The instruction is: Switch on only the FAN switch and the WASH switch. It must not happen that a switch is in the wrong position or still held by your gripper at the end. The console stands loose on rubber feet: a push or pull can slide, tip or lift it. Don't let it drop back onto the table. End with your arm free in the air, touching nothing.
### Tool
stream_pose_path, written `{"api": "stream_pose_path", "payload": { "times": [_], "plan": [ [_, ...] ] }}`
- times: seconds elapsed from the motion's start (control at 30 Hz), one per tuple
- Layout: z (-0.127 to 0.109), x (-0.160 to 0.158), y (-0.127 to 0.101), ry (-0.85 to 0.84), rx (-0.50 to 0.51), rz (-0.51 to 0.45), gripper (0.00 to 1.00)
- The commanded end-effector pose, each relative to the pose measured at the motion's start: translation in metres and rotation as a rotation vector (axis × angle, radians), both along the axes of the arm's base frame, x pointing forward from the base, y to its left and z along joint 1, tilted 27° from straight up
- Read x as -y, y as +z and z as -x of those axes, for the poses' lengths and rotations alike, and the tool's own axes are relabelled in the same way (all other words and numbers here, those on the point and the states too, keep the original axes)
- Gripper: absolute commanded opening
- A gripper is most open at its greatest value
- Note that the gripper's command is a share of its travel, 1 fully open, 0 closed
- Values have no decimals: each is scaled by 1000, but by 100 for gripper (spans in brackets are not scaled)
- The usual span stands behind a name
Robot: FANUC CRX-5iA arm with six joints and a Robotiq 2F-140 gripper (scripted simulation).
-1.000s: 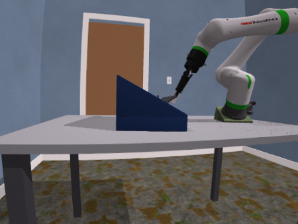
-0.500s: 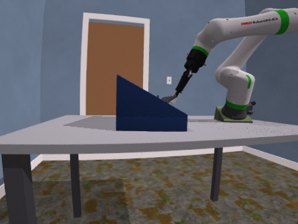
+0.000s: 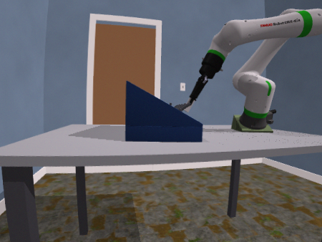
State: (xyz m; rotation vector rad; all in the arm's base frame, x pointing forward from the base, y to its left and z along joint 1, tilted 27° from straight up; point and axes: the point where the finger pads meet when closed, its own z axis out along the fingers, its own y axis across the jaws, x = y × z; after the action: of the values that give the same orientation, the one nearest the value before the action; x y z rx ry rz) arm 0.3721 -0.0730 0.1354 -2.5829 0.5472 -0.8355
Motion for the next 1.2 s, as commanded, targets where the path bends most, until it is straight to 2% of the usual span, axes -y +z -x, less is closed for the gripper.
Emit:
{"api": "stream_pose_path", "payload": {
  "times": [0.0, 1.17],
  "plan": [
    [0, 0, 0, 0, 0, 0, 0],
    [-7, 5, 5, 0, 0, 0, 0]
  ]
}}
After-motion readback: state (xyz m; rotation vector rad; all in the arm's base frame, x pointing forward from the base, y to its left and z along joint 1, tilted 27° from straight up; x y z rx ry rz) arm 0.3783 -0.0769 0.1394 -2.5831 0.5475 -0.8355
